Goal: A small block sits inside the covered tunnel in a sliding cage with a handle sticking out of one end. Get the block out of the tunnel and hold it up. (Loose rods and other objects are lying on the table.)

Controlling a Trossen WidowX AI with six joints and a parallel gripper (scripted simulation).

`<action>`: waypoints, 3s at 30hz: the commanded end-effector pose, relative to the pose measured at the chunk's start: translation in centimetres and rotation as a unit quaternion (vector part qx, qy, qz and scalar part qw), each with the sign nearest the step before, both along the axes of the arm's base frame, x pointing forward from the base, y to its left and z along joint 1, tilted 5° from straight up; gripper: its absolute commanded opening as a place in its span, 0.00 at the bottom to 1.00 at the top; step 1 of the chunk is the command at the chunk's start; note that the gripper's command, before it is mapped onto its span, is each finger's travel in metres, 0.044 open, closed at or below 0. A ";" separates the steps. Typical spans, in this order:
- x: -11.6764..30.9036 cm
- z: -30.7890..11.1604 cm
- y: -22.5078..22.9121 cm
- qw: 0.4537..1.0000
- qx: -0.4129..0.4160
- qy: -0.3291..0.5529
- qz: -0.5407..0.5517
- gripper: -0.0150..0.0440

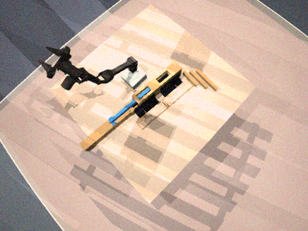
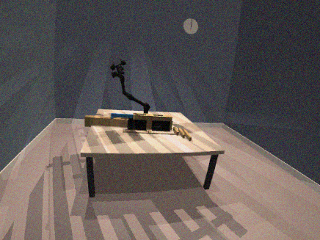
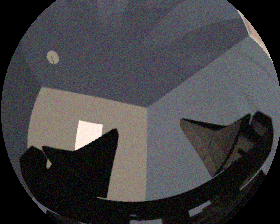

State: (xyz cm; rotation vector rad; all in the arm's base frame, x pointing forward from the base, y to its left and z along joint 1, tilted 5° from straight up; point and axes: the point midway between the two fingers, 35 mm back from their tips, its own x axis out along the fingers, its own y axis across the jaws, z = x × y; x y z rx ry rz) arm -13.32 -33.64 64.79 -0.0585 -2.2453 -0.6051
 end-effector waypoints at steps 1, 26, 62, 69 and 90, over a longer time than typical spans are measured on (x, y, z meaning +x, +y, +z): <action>0.0 0.0 0.0 1.000 0.000 0.000 0.000 0.98; 6.8 4.0 34.9 0.796 -0.504 0.309 0.129 1.00; 39.7 -37.5 48.5 0.040 -0.087 0.947 0.305 1.00; 39.7 -47.0 42.8 -0.060 0.140 0.945 0.290 1.00; 43.5 -47.7 26.7 -0.005 0.463 0.815 0.348 1.00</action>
